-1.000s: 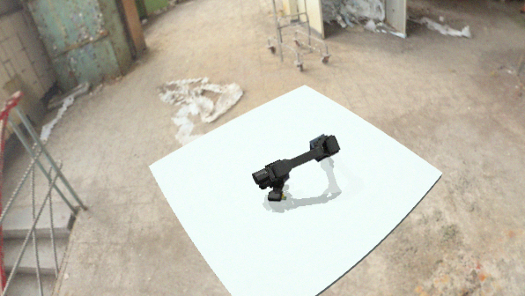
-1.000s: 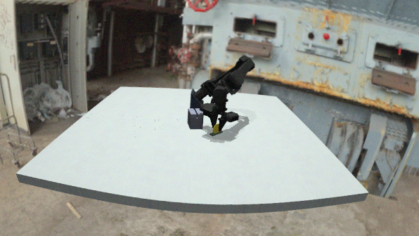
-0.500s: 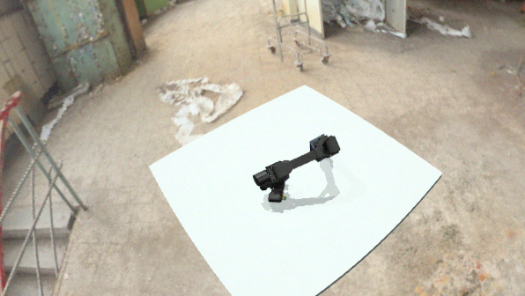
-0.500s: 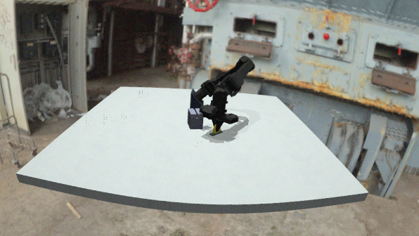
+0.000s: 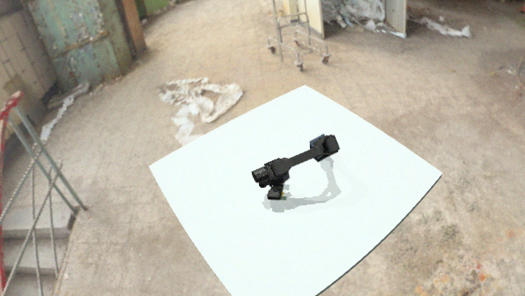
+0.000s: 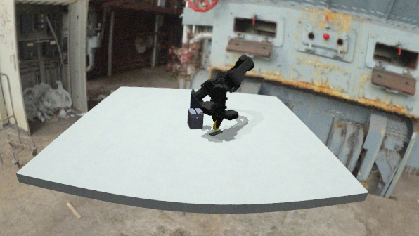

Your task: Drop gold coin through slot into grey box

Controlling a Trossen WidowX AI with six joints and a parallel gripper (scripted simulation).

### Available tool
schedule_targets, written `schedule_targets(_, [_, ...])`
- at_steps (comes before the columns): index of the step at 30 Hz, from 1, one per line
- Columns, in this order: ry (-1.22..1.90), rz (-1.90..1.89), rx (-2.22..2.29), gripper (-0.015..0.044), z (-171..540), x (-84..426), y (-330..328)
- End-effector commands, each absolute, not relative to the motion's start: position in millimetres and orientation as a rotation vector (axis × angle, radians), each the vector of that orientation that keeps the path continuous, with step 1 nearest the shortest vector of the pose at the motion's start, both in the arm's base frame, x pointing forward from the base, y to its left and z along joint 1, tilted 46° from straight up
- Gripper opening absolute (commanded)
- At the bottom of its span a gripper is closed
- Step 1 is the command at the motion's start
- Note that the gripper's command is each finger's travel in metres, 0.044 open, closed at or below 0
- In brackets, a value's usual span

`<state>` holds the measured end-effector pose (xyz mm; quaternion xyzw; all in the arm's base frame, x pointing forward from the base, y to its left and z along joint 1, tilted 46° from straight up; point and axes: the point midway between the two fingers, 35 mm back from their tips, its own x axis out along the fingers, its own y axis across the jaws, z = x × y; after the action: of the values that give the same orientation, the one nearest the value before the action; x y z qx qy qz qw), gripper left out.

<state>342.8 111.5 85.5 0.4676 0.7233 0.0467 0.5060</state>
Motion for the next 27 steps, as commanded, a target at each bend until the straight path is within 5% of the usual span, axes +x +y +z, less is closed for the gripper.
schedule_targets(1, [1.737, 0.113, 1.121, 0.0000, 92.8, 346.2, 103.7])
schedule_targets(27, [1.739, 0.114, 1.122, 0.0000, 138.8, 346.2, 56.9])
